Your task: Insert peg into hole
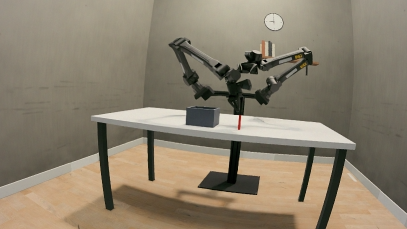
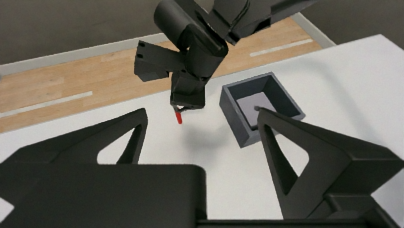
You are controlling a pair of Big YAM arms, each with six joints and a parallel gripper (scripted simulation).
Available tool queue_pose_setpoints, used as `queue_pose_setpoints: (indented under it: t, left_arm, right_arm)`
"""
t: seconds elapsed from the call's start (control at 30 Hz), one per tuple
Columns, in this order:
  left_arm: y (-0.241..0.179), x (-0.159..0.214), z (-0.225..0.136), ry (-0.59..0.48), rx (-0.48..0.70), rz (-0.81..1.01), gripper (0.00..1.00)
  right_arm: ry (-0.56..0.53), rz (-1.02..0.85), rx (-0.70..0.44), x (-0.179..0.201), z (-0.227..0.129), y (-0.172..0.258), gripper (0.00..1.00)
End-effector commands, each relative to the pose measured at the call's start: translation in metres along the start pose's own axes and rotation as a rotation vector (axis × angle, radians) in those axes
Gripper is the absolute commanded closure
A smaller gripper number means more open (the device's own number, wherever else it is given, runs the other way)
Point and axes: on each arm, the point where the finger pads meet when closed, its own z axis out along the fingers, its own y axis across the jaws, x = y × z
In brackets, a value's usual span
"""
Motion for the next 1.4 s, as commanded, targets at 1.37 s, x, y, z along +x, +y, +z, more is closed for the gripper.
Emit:
queue_pose_setpoints:
  t: [1.37]
  left_arm:
    - [0.032, 0.021, -0.001, 0.095, -0.187, -0.08, 0.0]
  right_arm:
    - [0.006, -0.108, -0.039, -0.021, 0.02, -0.016, 0.9]
